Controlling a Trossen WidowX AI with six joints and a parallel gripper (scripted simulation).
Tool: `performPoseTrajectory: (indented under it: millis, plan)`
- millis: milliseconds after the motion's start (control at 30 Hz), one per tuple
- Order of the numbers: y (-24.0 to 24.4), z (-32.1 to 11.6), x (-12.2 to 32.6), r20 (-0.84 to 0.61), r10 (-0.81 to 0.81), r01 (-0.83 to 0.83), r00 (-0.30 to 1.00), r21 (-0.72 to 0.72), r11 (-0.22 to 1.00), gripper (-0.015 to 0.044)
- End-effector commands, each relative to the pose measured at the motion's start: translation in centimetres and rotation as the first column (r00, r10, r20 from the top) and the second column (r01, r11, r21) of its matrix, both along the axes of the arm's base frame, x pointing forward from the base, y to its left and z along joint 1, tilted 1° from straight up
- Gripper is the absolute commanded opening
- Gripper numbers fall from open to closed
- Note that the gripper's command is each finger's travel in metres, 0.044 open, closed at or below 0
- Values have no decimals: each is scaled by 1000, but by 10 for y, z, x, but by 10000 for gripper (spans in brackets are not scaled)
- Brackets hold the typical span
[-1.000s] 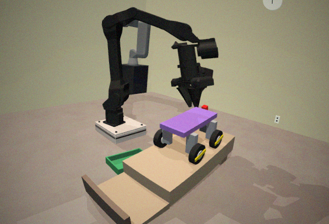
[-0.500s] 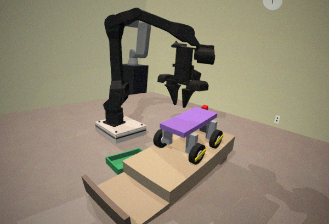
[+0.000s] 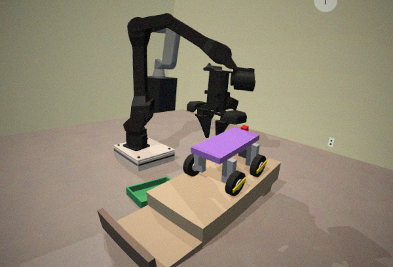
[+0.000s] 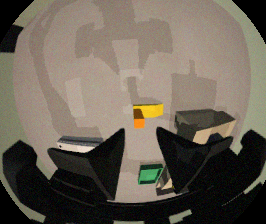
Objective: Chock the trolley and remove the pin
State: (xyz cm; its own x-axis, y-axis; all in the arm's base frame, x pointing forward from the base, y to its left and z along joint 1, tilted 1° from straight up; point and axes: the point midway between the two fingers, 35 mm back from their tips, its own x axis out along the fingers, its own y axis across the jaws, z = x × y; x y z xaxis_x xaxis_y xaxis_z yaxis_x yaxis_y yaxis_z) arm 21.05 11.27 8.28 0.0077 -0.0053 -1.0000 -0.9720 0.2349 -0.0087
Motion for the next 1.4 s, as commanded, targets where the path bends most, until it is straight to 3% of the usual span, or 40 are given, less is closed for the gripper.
performPoseTrajectory:
  millis: [0,1367]
  plan:
    - [1,-3,0,0,3,-3,1000,5,1000,190]
    - [1,-58,0,0,3,-3,1000,5,1000,190]
